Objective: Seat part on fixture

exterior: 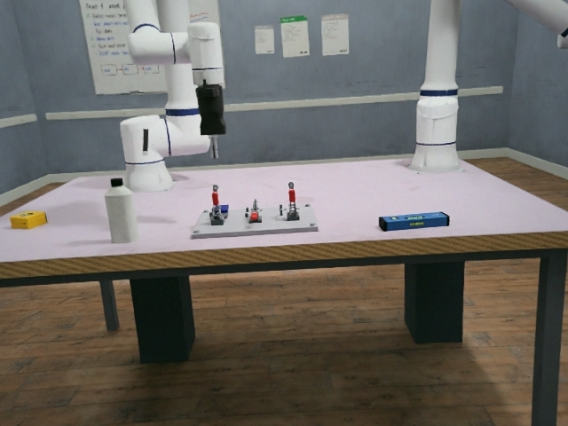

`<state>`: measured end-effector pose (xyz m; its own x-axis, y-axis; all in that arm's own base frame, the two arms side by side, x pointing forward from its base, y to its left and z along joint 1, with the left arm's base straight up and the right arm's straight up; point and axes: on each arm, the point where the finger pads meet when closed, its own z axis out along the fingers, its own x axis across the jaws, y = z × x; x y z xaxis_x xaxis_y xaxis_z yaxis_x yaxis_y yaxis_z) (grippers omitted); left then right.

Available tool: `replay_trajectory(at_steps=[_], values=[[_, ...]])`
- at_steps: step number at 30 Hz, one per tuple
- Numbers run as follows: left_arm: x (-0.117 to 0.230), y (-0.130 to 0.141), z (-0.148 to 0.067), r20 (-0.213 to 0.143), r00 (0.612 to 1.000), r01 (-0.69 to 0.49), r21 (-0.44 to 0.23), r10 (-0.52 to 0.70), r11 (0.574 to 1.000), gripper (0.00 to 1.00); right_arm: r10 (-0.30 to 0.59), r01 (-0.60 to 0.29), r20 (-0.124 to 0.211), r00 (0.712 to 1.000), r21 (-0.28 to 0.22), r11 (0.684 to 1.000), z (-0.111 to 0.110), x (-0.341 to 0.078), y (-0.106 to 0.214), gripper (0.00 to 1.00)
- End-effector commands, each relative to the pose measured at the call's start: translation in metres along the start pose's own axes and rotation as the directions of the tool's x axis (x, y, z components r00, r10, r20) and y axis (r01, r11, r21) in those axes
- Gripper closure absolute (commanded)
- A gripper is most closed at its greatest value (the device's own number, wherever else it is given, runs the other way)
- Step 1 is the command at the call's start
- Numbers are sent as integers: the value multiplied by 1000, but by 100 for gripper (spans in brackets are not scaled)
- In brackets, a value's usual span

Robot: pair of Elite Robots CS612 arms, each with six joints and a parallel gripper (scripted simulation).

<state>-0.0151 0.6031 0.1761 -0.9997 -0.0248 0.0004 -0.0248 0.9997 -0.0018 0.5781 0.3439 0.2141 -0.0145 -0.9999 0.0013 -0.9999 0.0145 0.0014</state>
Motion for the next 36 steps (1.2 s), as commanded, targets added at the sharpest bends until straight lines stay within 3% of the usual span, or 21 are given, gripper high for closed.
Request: replay_trajectory(at_steps=[1, 33, 34, 36], values=[[0, 1, -1, 0, 1000, 0, -2, 0, 1000, 0, 0, 0, 1, 1000, 2, 1000, -1, 0, -1, 100], [0, 1, -1, 0, 1000, 0, -2, 0, 1000, 0, 0, 0, 1, 1000, 2, 1000, -1, 0, -1, 100], [0, 1, -1, 0, 1000, 0, -2, 0, 1000, 0, 0, 0, 1, 1000, 2, 1000, -1, 0, -1, 0], [0, 1, -1, 0, 1000, 0, -2, 0, 1000, 0, 0, 0, 1, 1000, 2, 1000, -1, 0, -1, 0]])
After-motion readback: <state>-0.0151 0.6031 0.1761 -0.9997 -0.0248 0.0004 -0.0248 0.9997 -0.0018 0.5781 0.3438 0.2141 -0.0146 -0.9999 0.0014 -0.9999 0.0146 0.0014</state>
